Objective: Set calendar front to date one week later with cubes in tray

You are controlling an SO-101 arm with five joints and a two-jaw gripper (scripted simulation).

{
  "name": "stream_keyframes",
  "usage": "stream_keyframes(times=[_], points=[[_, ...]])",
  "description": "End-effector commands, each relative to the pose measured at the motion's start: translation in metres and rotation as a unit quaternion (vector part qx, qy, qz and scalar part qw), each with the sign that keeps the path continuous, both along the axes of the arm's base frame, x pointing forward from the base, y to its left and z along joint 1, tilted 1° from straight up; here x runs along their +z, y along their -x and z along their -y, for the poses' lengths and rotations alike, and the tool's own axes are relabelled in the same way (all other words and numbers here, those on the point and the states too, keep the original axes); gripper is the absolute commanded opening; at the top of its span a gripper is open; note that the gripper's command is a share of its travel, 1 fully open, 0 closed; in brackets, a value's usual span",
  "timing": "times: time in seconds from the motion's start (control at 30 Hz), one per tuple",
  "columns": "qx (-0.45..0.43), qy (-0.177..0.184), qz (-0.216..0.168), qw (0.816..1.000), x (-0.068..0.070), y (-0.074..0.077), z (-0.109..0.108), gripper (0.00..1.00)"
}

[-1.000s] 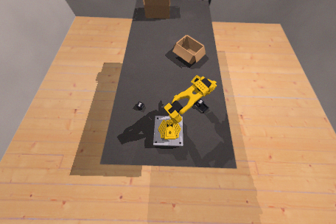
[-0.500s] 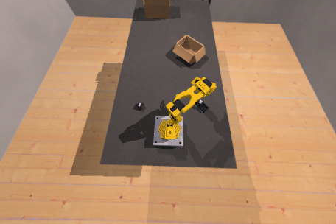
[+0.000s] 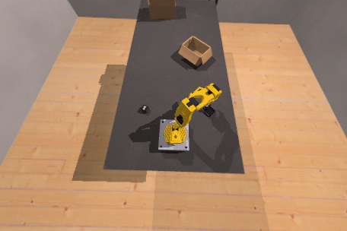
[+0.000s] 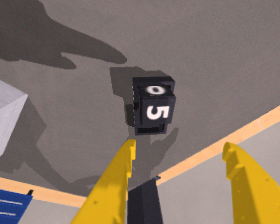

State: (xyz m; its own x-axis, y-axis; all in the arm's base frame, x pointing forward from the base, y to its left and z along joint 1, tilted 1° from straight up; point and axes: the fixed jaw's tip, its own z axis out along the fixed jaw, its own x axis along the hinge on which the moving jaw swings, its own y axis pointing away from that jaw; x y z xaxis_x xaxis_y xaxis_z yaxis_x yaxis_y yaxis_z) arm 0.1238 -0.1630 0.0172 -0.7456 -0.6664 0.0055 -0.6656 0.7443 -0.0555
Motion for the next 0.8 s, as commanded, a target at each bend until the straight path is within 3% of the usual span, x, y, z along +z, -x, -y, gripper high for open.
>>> stream_keyframes(times=[0.0, 0.17, 0.77], points=[[-0.009, -0.027, -0.020, 0.999, -0.0135, 0.0044, -0.0035, 0.35], [-0.009, -0.038, -0.028, 0.999, -0.0183, 0.0064, -0.0062, 0.35], [-0.018, -0.027, -0.020, 0.999, -0.0150, 0.0052, 0.0010, 0.35]])
